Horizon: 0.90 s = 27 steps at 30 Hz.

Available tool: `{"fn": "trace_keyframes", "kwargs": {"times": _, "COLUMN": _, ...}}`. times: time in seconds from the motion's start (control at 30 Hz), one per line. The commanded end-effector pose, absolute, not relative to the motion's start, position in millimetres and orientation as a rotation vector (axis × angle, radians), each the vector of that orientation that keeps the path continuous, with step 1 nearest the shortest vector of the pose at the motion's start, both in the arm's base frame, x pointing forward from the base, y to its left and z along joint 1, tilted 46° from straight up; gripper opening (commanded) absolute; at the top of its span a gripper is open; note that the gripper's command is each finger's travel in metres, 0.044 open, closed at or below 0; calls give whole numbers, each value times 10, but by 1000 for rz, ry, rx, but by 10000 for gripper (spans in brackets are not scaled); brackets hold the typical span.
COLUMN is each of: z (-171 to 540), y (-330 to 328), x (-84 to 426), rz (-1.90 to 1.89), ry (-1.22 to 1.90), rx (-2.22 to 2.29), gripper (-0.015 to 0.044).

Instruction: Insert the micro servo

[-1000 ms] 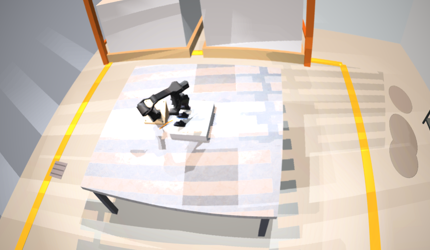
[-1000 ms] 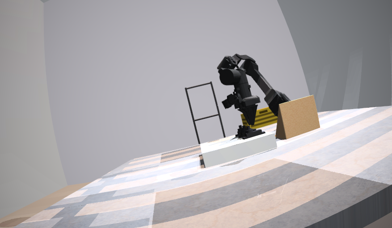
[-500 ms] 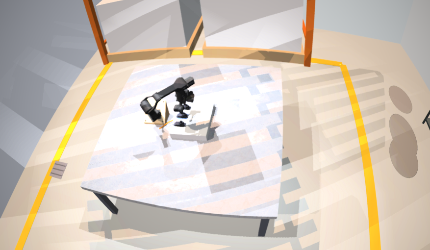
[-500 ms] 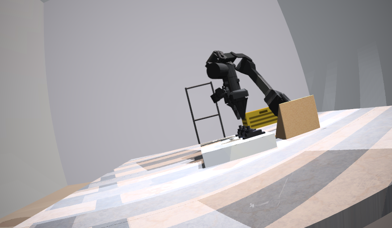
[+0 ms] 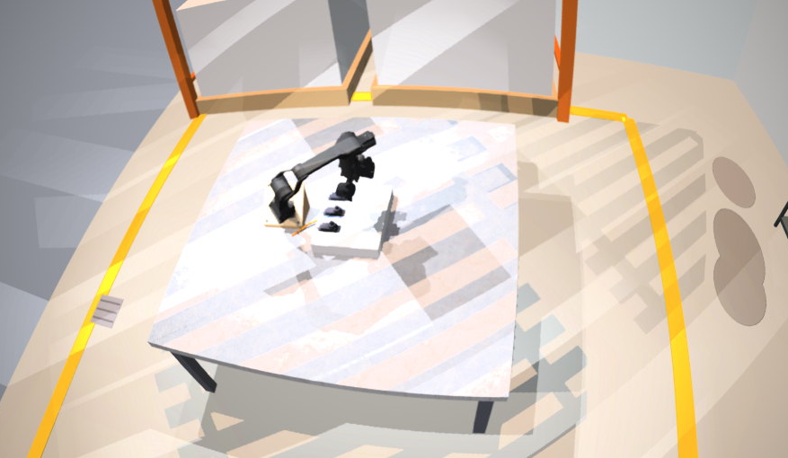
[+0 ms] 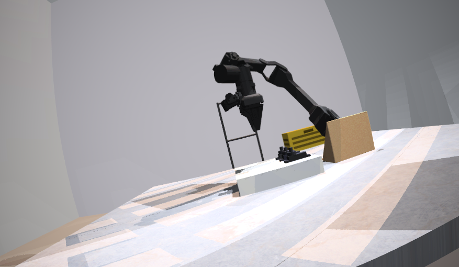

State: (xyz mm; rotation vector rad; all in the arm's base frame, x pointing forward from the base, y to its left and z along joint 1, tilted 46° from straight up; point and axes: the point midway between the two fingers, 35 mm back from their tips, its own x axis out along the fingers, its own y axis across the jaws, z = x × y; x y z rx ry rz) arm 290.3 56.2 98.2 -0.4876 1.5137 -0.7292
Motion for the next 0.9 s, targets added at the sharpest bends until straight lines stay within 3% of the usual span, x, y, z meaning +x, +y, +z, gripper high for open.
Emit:
{"fn": "trace_keyframes", "kwargs": {"times": 0.0, "z": 1155, "y": 752, "x": 2898, "rz": -667, "ry": 1475, "rx": -484, "gripper": 440}}
{"fn": "trace_keyframes", "kwargs": {"times": 0.87, "z": 1204, "y": 804, "x": 2882, "rz": -649, "ry": 1465, "rx": -483, "gripper": 440}}
